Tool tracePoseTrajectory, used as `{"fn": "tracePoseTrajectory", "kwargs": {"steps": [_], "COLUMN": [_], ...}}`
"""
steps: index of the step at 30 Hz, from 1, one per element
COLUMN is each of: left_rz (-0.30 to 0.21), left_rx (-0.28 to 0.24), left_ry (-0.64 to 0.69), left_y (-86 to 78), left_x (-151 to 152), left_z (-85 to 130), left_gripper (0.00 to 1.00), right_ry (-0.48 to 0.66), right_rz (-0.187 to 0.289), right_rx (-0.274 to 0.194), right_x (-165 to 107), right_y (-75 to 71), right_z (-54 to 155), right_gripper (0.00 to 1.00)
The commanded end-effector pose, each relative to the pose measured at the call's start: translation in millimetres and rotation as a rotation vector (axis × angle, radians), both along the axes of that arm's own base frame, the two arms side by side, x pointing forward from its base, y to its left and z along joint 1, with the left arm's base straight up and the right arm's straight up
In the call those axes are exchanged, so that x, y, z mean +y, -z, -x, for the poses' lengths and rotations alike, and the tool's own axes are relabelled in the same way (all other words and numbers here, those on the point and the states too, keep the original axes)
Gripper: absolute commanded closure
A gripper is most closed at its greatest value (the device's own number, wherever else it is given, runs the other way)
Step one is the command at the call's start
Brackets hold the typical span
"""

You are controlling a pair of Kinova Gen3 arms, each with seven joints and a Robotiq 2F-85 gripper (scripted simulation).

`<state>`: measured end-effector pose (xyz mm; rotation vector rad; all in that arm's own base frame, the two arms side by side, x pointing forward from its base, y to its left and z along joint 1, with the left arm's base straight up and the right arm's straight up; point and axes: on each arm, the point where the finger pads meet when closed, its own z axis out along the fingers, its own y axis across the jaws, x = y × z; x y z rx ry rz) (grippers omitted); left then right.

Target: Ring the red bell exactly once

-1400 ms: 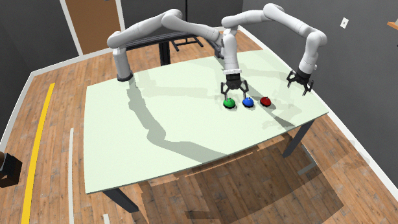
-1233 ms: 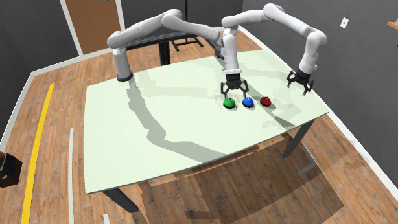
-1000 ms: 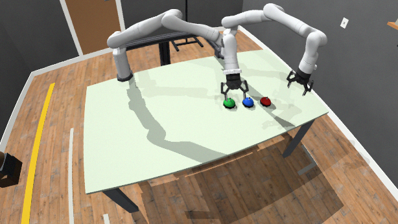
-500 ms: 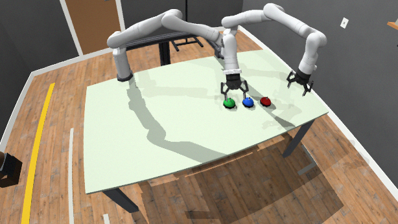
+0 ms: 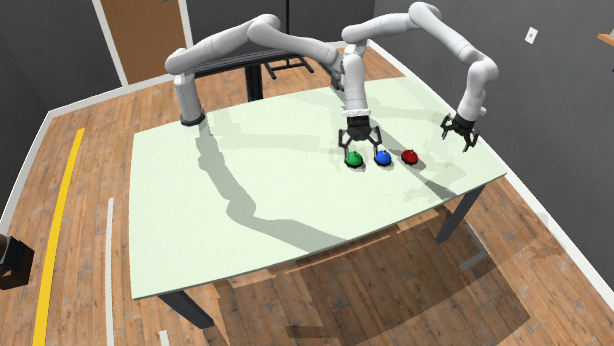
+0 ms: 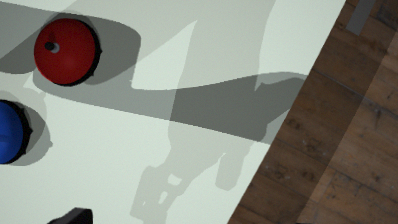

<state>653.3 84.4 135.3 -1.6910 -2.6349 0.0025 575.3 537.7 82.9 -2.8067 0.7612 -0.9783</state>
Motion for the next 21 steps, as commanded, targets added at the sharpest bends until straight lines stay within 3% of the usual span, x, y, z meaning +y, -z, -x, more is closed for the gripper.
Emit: {"fn": "tracePoseTrajectory", "kwargs": {"steps": [1, 7, 9, 11, 21], "left_rz": [-0.020, -0.034, -0.034, -0.041, -0.046], "left_rx": [-0.014, -0.009, -0.009, -0.005, 0.002], "left_ry": [0.074, 0.156, 0.156, 0.210, 0.362], "left_y": [21.5, 44.5, 44.5, 58.5, 92.7], "left_x": [14.0, 25.4, 25.4, 31.3, 40.8], "left_z": [14.3, 34.4, 34.4, 48.7, 93.0], "left_gripper": [0.002, 0.002, 0.002, 0.002, 0.002], "right_ry": [0.020, 0.066, 0.066, 0.085, 0.214], "right_rz": [-0.008, -0.020, -0.020, -0.025, -0.059], "right_rx": [0.001, 0.006, 0.006, 0.009, 0.023], "right_x": [-7.6, -26.8, -26.8, -35.0, -90.3], "right_y": [-2.8, -4.3, -4.3, -4.9, -9.2], "right_z": [-6.3, -19.2, -19.2, -24.4, -56.0], "right_gripper": [0.002, 0.002, 0.002, 0.002, 0.002]}}
